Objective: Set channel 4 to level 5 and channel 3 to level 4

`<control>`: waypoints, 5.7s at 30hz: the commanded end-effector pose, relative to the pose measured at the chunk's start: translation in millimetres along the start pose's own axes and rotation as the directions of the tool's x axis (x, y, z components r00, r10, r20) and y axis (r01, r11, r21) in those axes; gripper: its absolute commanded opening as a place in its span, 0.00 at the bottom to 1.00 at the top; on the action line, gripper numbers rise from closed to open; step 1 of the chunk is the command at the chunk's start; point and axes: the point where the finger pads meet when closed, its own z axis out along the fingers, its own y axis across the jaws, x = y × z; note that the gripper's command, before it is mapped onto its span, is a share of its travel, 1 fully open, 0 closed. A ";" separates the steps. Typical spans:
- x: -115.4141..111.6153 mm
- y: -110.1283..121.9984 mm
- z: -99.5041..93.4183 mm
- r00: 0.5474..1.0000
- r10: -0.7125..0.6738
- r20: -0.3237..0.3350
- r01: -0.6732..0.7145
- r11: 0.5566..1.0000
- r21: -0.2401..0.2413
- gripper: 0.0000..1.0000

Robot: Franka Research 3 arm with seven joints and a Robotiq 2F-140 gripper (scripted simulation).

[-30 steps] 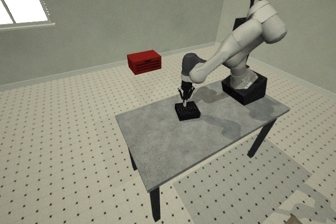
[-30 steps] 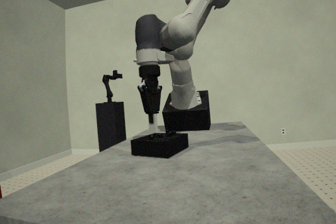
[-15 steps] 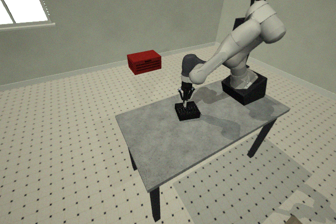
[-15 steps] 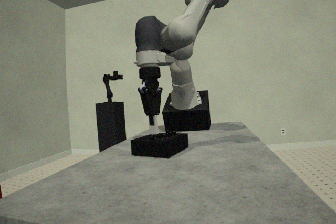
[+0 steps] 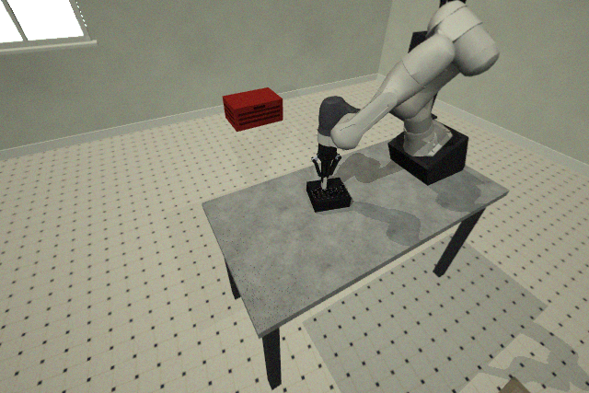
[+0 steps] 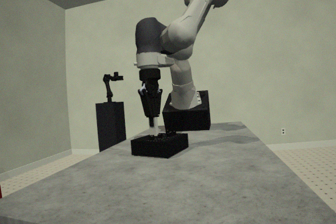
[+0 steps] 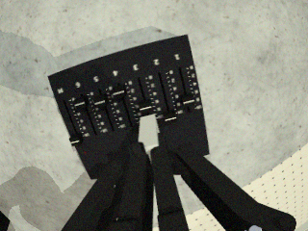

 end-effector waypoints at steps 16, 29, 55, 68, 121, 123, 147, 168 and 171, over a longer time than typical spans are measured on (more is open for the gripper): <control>0.8 1.7 0.2 1.000 -0.005 0.000 0.005 1.000 -0.004 0.00; 5.7 1.7 0.2 1.000 -0.005 0.000 0.005 1.000 -0.004 0.00; 14.9 1.7 0.2 1.000 -0.005 0.000 0.005 1.000 -0.004 0.00; 15.0 1.7 0.2 1.000 -0.005 0.000 0.005 1.000 -0.004 0.00; 12.8 1.6 0.2 1.000 -0.005 0.000 0.005 1.000 -0.004 0.00; 12.0 1.6 0.2 1.000 -0.005 0.000 0.005 1.000 -0.004 0.00; 11.5 1.5 -35.4 1.000 -0.005 0.000 0.005 1.000 -0.004 0.00; 12.1 1.4 -40.4 0.999 -0.050 0.001 0.050 0.999 -0.004 0.00; 12.6 1.3 -40.9 0.996 -0.090 0.001 0.090 0.996 -0.004 0.00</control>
